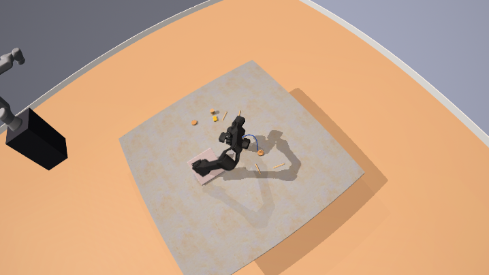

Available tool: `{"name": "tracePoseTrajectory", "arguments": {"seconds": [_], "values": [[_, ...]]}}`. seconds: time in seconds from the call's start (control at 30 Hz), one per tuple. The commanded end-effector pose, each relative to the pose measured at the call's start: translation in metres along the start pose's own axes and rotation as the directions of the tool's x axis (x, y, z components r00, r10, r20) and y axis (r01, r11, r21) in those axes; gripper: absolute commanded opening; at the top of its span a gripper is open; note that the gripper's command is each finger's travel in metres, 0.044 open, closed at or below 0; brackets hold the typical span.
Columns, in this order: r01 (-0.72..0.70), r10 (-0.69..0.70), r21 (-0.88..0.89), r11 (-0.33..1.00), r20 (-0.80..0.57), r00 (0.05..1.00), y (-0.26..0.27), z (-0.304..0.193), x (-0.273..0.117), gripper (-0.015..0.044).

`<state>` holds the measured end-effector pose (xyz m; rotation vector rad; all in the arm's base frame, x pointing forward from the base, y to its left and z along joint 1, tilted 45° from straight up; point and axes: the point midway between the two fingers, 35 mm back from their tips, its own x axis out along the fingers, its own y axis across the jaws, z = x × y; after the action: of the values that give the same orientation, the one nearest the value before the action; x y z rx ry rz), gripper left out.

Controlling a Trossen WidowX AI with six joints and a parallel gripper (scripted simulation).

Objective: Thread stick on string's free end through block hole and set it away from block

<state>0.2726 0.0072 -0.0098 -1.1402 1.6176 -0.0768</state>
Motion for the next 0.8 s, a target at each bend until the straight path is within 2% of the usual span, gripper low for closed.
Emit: {"name": "tracePoseTrajectory", "arguments": {"seconds": [0.0, 0.77], "values": [[0.005, -0.005, -0.006, 1.000, -0.006, 1.000, 0.000, -0.002, 0.008, 0.0125], [0.009, -0.009, -0.006, 1.000, -0.011, 1.000, 0.000, -0.006, 0.038, 0.0125]]}}
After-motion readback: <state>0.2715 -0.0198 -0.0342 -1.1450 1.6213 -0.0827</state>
